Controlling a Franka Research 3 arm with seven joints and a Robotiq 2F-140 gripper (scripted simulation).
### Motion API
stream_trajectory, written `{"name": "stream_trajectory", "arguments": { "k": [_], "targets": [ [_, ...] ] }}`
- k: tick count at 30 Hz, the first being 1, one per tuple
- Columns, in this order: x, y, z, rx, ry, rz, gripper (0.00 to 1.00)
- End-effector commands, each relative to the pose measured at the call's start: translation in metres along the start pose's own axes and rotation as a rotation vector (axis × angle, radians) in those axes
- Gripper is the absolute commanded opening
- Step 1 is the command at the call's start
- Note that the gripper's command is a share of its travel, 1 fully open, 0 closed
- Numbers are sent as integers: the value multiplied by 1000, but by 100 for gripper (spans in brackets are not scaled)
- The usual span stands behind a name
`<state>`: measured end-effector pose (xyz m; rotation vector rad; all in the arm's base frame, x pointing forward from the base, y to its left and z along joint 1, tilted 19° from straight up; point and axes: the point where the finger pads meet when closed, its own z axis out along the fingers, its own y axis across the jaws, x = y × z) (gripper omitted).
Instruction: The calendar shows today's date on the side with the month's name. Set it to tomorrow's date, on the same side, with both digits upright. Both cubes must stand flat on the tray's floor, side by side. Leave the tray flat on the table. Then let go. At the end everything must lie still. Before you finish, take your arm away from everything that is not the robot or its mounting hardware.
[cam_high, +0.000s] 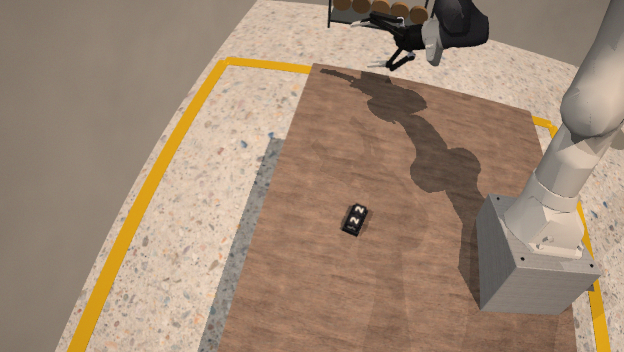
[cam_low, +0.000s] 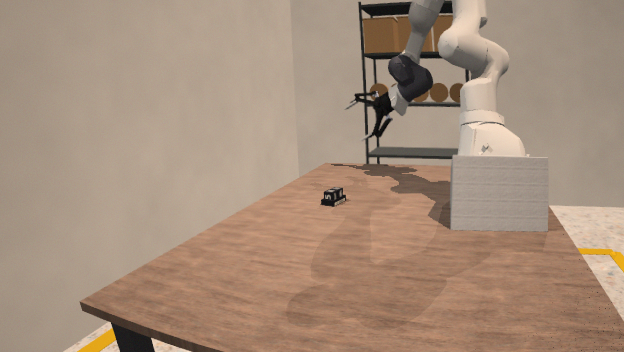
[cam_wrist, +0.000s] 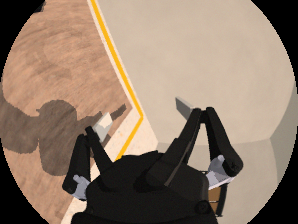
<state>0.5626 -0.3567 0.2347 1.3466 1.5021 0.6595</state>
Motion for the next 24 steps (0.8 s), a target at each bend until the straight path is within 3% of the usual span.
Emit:
{"name": "stream_trajectory", "arguments": {
  "k": [1, 5, 8, 13, 16, 17, 18, 19, 21, 22, 24],
  "targets": [
    [1, 0, 0, 0, 3, -3, 100],
    [26, 3, 5, 4, 71, -60, 100],
    [72, 6, 10, 12, 197, -168, 100],
    [126, 6, 11, 21, 345, -299, 100],
    [126, 6, 11, 21, 345, -299, 100],
    [154, 5, 9, 26, 425, -372, 100],
    [154, 5, 9, 26, 425, -372, 100],
    [175, 3, 7, 30, 485, -428, 100],
    [184, 2, 6, 32, 512, -453, 100],
    [204, 0, 3, 35, 570, -509, 100],
    [216, -2, 0, 37, 604, -543, 100]
  ]
}}
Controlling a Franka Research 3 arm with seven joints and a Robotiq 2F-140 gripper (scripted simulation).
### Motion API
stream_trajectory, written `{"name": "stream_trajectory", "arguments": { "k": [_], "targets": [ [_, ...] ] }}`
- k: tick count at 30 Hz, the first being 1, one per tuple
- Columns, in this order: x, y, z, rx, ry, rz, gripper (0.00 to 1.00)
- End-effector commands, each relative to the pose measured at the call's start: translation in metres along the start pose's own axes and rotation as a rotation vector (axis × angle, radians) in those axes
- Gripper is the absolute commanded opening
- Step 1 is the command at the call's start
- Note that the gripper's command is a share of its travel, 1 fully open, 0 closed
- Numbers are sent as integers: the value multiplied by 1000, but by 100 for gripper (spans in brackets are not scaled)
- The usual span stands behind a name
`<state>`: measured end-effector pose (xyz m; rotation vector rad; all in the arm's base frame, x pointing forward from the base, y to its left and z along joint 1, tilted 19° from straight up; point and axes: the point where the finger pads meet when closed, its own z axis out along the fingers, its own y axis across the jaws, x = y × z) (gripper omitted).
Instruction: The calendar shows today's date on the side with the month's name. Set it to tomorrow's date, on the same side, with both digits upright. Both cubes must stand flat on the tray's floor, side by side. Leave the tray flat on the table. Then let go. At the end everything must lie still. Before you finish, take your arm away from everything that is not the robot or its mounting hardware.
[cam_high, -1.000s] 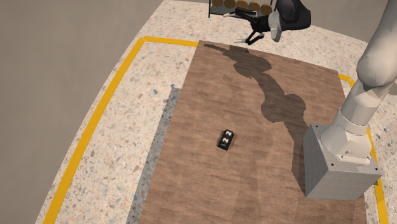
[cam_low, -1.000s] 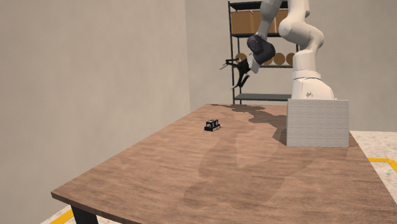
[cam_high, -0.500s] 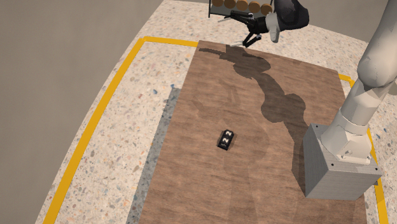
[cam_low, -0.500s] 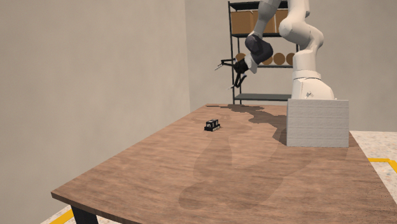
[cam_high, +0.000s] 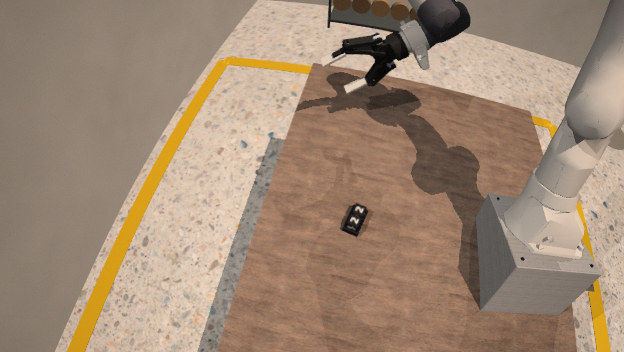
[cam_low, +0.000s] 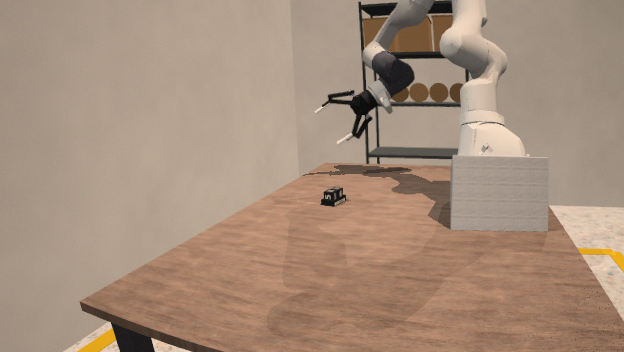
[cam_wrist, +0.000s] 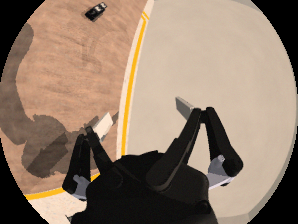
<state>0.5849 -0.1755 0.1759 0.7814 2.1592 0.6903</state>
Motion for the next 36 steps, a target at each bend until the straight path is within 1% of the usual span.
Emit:
{"name": "stream_trajectory", "arguments": {
  "k": [1, 2, 3, 4, 5, 6, 9, 10, 11, 15, 16, 36],
  "targets": [
    [38, 14, 12, 10, 147, -93, 100],
    [47, 17, 15, 12, 176, -123, 100],
    [52, 19, 16, 13, 190, -137, 100],
    [52, 19, 16, 13, 190, -137, 100],
    [73, 25, 21, 18, 257, -207, 100],
    [82, 27, 23, 21, 285, -237, 100],
    [83, 27, 23, 21, 289, -241, 100],
    [110, 33, 27, 29, 375, -335, 100],
    [114, 33, 27, 30, 389, -351, 100],
    [114, 33, 27, 30, 389, -351, 100],
    [145, 38, 29, 41, 489, -467, 100],
    [145, 38, 29, 41, 489, -467, 100]
  ]
}}
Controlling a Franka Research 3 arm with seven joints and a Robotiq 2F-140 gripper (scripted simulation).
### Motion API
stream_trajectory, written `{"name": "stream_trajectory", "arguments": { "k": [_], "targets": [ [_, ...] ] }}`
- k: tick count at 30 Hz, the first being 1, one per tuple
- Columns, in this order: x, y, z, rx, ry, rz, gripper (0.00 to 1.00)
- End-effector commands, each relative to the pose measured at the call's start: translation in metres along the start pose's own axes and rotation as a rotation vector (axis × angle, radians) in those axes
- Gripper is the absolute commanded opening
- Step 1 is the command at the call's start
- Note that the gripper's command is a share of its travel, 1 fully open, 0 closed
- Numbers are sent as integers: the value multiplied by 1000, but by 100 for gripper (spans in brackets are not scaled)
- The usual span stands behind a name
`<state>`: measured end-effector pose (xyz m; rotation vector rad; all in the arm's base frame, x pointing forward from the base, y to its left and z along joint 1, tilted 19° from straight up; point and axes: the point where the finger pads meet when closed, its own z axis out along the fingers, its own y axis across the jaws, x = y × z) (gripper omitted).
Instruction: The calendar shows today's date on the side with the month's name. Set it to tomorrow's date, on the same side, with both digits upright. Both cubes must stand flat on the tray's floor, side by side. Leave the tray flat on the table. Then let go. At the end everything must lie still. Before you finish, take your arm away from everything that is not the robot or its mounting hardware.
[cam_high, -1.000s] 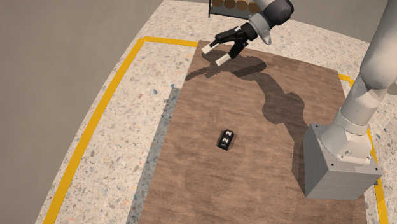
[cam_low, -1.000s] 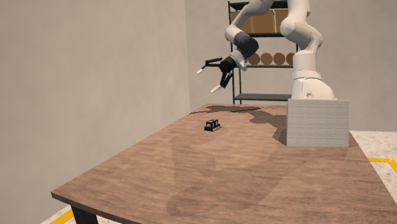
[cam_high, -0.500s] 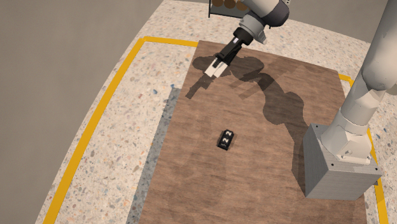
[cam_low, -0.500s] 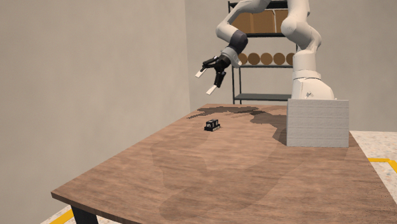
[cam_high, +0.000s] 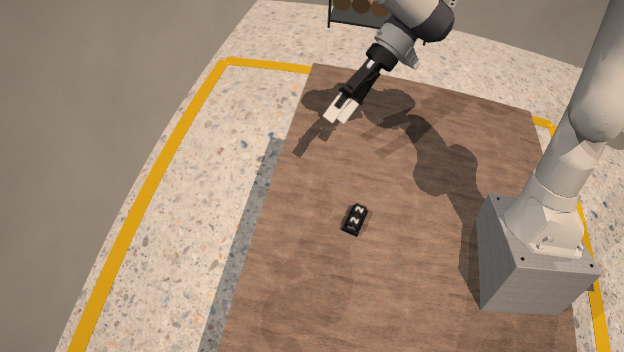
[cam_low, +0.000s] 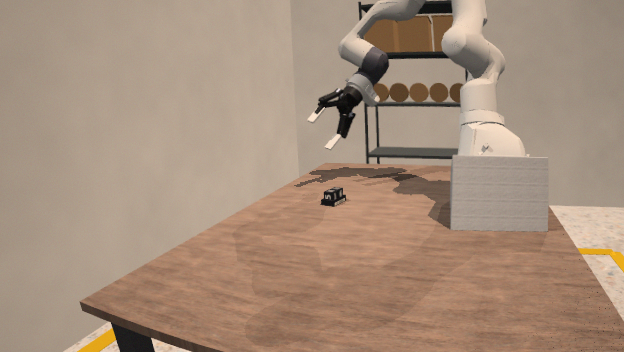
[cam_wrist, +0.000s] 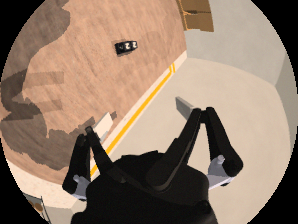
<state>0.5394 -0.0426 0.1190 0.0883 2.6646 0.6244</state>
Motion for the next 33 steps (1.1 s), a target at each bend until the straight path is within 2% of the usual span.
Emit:
{"name": "stream_trajectory", "arguments": {
  "k": [1, 8, 9, 25, 26, 33],
  "targets": [
    [0, 1, 1, -2, 4, 14, 100],
    [0, 1, 1, -2, 4, 14, 100],
    [22, 16, 13, 16, 102, -105, 100],
    [22, 16, 13, 16, 102, -105, 100],
    [43, 29, 24, 36, 198, -226, 100],
    [43, 29, 24, 36, 198, -226, 100]
  ]
}}
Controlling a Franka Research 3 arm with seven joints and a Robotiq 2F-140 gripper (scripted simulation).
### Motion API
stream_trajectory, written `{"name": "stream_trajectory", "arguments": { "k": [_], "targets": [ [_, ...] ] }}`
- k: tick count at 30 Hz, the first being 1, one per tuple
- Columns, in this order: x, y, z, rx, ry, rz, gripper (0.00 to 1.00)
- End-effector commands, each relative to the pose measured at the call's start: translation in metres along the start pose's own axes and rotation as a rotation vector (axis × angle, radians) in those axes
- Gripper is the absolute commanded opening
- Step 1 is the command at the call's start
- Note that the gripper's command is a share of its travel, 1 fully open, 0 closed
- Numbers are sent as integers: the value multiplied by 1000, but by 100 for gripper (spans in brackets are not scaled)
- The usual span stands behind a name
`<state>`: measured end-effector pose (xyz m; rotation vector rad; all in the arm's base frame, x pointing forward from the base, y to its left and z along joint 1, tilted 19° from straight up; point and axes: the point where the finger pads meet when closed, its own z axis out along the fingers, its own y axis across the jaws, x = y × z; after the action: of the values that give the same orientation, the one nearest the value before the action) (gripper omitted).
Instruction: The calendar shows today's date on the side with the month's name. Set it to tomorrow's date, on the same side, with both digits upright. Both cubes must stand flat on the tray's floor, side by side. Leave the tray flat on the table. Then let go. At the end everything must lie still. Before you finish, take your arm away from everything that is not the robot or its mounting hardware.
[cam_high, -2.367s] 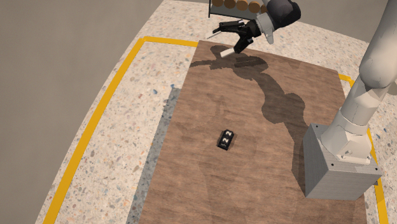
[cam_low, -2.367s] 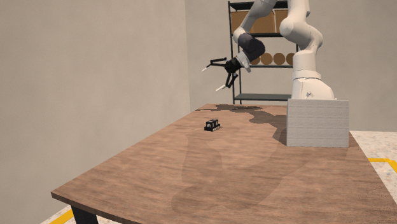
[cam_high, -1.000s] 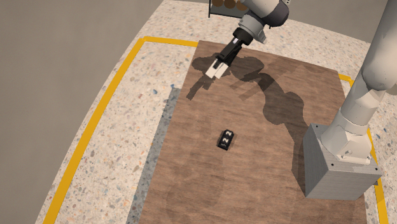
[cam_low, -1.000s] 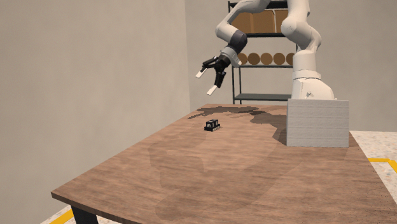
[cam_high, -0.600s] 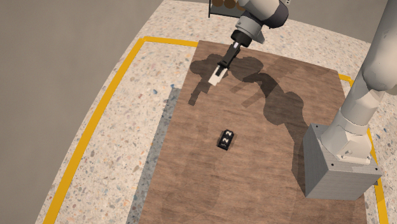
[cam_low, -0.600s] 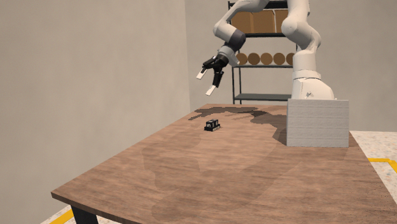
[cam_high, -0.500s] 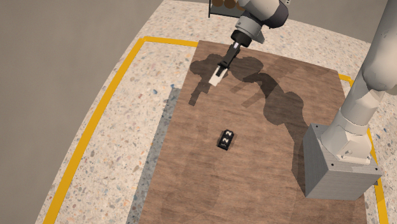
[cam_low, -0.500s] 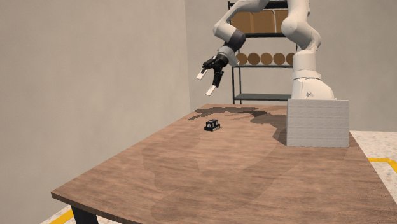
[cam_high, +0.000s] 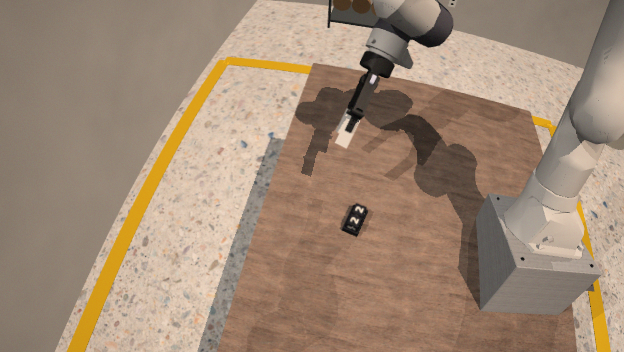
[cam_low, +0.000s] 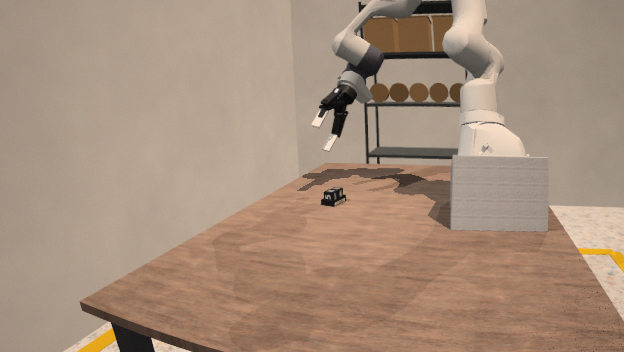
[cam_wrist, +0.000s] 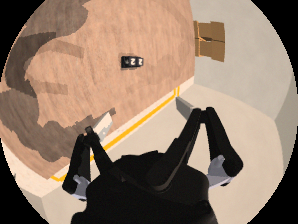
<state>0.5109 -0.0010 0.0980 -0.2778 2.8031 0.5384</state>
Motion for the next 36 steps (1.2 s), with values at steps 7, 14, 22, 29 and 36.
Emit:
{"name": "stream_trajectory", "arguments": {
  "k": [7, 14, 22, 29, 36],
  "targets": [
    [3, 1, 1, 3, 15, 5, 100],
    [19, 15, 13, 27, 107, -117, 100],
    [19, 15, 13, 27, 107, -117, 100],
    [34, 27, 22, 53, 194, -239, 100],
    [34, 27, 22, 53, 194, -239, 100]
  ]
}}
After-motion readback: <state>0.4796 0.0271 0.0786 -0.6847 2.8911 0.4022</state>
